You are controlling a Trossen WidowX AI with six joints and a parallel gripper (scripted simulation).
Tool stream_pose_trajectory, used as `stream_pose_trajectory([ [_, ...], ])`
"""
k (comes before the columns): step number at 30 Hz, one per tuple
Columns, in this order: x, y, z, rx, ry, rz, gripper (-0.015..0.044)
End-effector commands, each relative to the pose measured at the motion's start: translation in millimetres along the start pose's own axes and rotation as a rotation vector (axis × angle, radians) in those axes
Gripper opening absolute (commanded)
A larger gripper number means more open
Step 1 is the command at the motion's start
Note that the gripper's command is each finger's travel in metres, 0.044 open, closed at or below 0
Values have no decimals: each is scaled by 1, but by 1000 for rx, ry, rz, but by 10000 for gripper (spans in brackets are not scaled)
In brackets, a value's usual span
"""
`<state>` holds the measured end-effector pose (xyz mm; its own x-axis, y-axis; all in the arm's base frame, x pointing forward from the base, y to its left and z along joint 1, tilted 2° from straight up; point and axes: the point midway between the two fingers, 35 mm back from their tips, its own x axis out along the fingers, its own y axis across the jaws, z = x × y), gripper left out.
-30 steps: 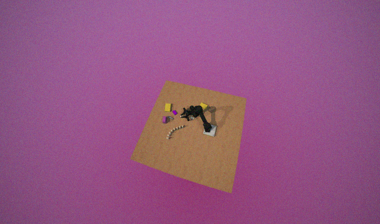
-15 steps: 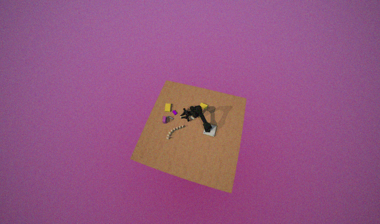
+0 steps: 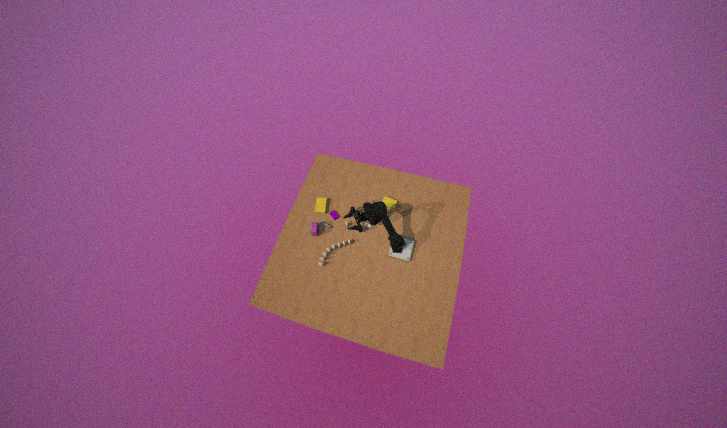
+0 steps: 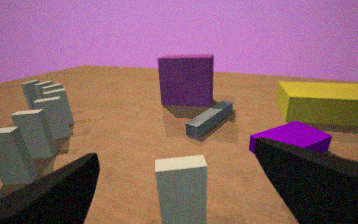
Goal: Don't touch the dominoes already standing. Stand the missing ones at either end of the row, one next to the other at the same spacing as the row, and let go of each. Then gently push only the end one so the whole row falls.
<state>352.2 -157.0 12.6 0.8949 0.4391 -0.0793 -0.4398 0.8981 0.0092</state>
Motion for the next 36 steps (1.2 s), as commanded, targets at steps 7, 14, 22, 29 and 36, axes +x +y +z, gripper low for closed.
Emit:
stream_pose_trajectory([
  [7,-4,0,48,-6,-2,0,440],
  [14,28,-42,39,91,141,-108,440],
  [22,65,-71,31,172,567,-246,440],
  [29,74,-71,48,84,815,-256,440],
  [36,64,-52,58,59,1040,-201,440],
])
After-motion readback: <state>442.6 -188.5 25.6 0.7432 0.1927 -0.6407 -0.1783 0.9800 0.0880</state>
